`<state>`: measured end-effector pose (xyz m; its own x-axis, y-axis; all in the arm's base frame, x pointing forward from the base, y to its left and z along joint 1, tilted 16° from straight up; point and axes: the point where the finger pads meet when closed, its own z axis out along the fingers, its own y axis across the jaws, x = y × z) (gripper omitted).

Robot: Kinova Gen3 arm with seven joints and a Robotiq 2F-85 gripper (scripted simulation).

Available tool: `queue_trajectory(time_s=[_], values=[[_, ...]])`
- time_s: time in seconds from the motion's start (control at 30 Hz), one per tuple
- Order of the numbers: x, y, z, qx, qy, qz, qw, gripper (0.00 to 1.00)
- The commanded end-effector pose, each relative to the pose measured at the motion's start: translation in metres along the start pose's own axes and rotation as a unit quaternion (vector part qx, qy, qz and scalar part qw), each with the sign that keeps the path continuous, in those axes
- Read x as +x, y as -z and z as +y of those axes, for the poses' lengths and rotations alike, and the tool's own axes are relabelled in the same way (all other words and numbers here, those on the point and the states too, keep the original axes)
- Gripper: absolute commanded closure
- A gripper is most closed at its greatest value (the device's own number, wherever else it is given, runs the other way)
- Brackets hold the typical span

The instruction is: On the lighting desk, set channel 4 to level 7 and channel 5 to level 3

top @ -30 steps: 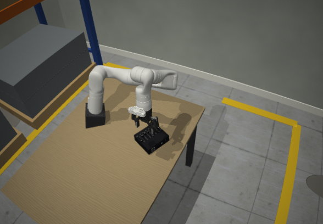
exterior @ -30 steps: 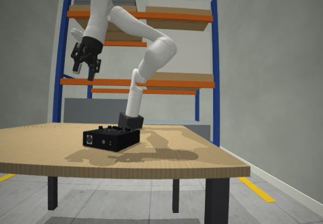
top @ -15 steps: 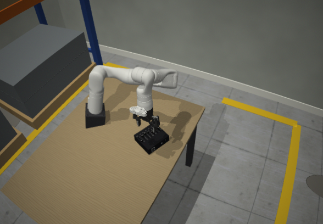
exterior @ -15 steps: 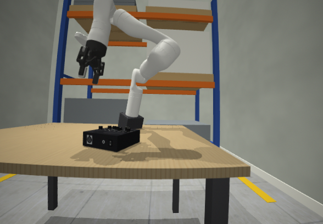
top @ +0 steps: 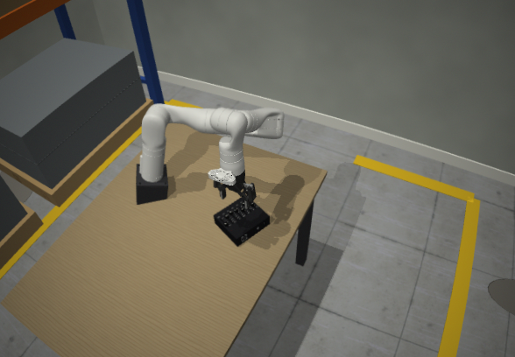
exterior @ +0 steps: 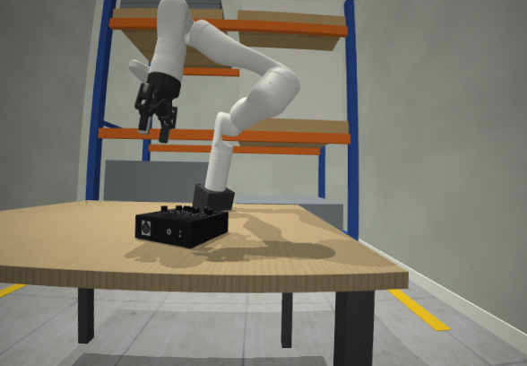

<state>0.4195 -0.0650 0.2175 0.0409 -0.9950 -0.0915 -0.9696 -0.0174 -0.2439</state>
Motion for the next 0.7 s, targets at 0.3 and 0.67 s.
queue_trajectory(time_s=[0.3,0.67], values=[[-0.011,-0.005,0.003,-0.001,0.003,-0.007,1.0,0.0],[-0.028,-0.013,0.011,-0.005,0.006,-0.02,1.0,0.0]])
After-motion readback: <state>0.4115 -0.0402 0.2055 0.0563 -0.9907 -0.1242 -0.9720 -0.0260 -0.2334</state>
